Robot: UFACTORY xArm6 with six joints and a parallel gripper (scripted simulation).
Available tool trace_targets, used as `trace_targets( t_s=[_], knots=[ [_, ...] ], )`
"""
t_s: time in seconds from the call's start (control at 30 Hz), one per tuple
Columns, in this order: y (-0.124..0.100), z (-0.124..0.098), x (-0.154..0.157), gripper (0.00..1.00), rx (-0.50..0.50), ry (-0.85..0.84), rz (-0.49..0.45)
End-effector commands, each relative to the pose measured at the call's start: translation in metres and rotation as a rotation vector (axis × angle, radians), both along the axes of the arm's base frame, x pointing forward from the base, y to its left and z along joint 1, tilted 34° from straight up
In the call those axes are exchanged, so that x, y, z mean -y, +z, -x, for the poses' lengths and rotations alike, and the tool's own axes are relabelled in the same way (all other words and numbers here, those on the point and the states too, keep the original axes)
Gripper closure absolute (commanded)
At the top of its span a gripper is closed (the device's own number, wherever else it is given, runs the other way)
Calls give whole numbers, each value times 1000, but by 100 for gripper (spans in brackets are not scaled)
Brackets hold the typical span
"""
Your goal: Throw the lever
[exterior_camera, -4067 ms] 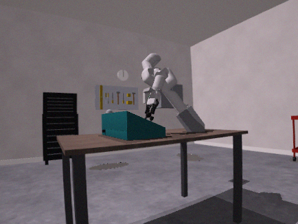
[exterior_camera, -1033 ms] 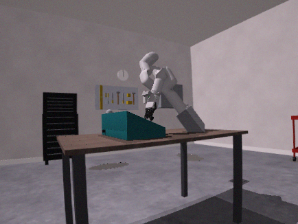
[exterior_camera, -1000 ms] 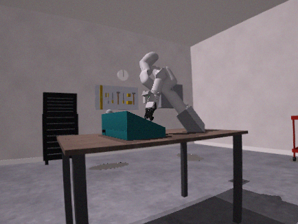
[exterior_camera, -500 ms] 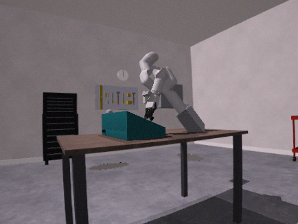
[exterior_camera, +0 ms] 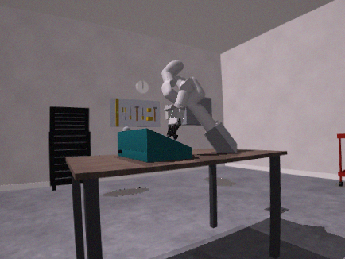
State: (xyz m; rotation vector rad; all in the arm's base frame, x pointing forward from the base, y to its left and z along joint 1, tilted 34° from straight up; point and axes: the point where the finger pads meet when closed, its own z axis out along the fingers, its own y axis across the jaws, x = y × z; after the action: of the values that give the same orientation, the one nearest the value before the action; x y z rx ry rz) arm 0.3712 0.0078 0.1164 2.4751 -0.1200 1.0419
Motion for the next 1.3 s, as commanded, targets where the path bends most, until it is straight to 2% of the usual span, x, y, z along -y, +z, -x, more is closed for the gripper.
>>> trace_targets(
  t_s=[0.0,0.93,1.27],
  knots=[
    [4,-2,-1,100,4,1,-1],
    [23,-14,-6,100,4,1,-2],
    [33,-24,-8,100,4,1,-2]
  ],
)
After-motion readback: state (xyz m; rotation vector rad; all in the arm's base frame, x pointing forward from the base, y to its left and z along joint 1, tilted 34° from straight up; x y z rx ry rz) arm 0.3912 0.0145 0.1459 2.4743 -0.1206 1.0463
